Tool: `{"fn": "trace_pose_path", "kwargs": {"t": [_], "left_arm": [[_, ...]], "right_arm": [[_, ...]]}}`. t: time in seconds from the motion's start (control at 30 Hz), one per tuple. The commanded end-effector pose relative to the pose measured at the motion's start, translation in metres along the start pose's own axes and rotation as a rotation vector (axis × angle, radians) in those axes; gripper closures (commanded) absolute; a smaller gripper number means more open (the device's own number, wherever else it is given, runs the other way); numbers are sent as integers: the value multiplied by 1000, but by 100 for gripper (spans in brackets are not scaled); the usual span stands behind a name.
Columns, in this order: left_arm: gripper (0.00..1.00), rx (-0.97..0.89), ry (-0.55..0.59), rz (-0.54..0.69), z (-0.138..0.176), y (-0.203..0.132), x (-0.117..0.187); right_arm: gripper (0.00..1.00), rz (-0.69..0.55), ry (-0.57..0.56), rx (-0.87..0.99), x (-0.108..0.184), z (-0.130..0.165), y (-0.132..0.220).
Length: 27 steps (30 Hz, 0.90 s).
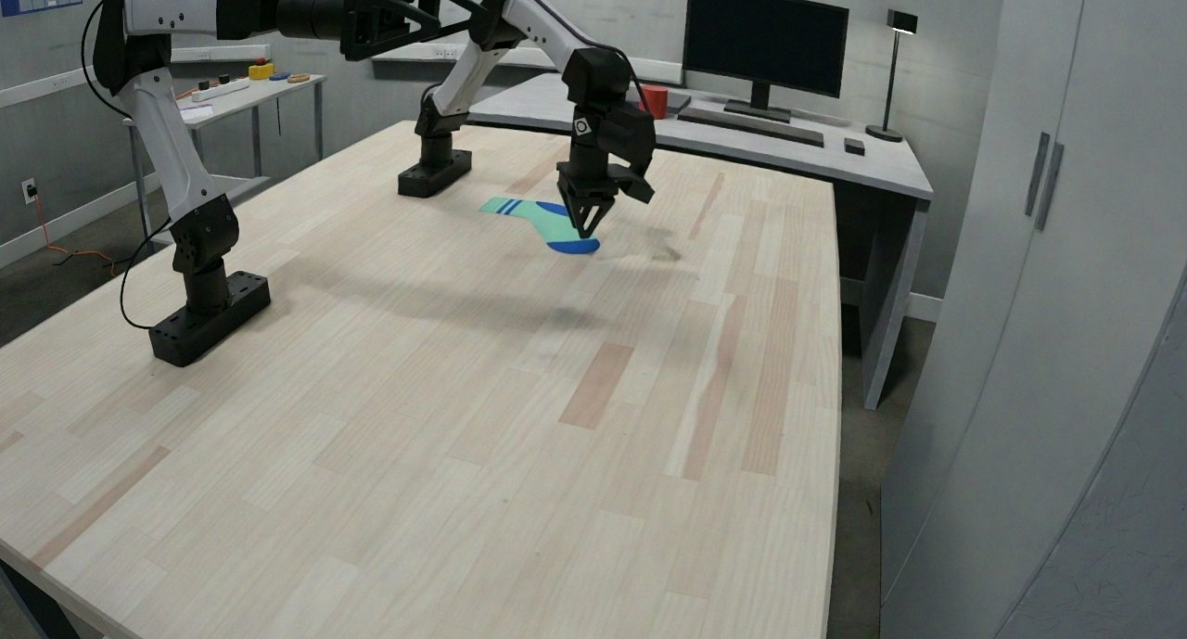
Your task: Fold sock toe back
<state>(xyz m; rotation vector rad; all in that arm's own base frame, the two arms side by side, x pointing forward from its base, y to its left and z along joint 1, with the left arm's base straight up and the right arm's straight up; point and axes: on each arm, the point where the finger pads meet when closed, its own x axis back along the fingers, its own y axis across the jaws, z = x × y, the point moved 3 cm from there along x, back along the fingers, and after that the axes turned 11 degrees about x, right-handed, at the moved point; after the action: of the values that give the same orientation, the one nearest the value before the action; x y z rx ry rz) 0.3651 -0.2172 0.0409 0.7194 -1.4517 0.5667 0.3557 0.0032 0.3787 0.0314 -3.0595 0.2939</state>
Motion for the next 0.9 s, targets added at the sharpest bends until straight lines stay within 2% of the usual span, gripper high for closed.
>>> {"fn": "trace_pose_path", "kwargs": {"t": [0.0, 0.03, 0.13, 0.2, 0.23, 0.4, 0.47, 0.5, 0.57, 0.67, 0.77, 0.87], "left_arm": [[67, 30, -25, 39, -9, -11, -22], [67, 21, -25, 41, -6, -13, -25], [67, 5, -20, 38, -9, -7, 3], [67, 4, -16, 18, -9, -8, -6], [67, 5, -22, 49, -11, -15, -7], [67, 3, -26, 68, -6, -14, 5], [67, 3, -26, 68, -6, -14, 5], [67, 0, -22, 39, -2, -11, -13], [67, 3, -20, 24, -1, -12, -22], [67, 11, -20, 45, -2, -14, -17], [67, 13, -14, 16, -2, -11, -31], [67, 11, -20, 44, -3, -13, -16]], "right_arm": [[0, 4, -36, 5, 4, -13, -2], [0, 4, -36, 5, 4, -13, -2], [0, 4, -36, 5, 4, -13, -2], [0, 4, -36, 5, 4, -13, -2], [0, 4, -36, 5, 4, -13, -2], [0, 4, -36, 5, 4, -13, -2], [0, 4, -36, 5, 4, -13, -2], [0, 4, -36, 5, 4, -13, -2], [0, 4, -36, 5, 4, -13, -2], [0, 4, -36, 5, 4, -13, -2], [0, 4, -36, 5, 4, -13, -2], [0, 4, -36, 5, 4, -13, -2]]}}
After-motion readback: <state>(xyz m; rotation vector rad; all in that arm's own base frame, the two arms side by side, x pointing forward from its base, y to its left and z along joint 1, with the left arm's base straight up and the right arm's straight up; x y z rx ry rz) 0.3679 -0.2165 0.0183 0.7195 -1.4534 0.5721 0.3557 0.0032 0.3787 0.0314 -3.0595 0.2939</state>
